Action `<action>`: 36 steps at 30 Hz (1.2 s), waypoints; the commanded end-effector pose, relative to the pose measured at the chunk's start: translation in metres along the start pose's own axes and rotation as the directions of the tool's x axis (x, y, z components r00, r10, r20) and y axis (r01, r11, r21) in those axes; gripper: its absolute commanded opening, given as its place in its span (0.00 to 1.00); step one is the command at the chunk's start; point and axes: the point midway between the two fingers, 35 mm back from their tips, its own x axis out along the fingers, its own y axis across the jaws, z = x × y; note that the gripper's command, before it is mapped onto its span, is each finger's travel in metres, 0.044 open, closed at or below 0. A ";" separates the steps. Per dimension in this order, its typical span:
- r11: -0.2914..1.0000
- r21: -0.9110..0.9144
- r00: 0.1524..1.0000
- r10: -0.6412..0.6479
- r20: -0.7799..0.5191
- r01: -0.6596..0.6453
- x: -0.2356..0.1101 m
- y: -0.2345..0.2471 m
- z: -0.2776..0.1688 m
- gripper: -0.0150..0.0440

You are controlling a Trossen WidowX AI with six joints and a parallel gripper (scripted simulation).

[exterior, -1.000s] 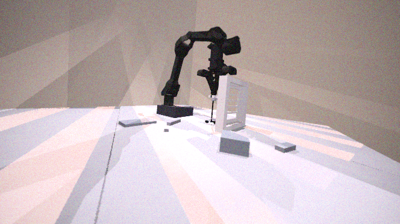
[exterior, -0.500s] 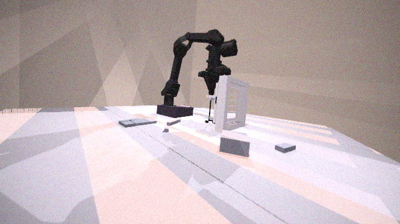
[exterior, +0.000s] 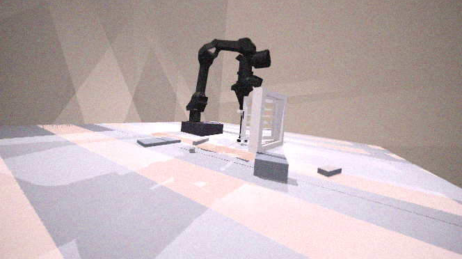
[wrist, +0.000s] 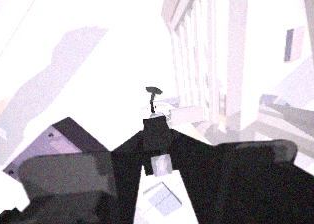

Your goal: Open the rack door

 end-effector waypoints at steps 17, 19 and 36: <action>0.955 0.298 1.000 0.000 0.011 -0.003 0.001 0.038 0.016 0.28; 0.946 0.324 1.000 0.000 0.011 -0.004 0.001 0.041 0.018 0.28; 0.848 0.530 1.000 0.003 0.013 -0.009 0.001 0.069 0.038 0.28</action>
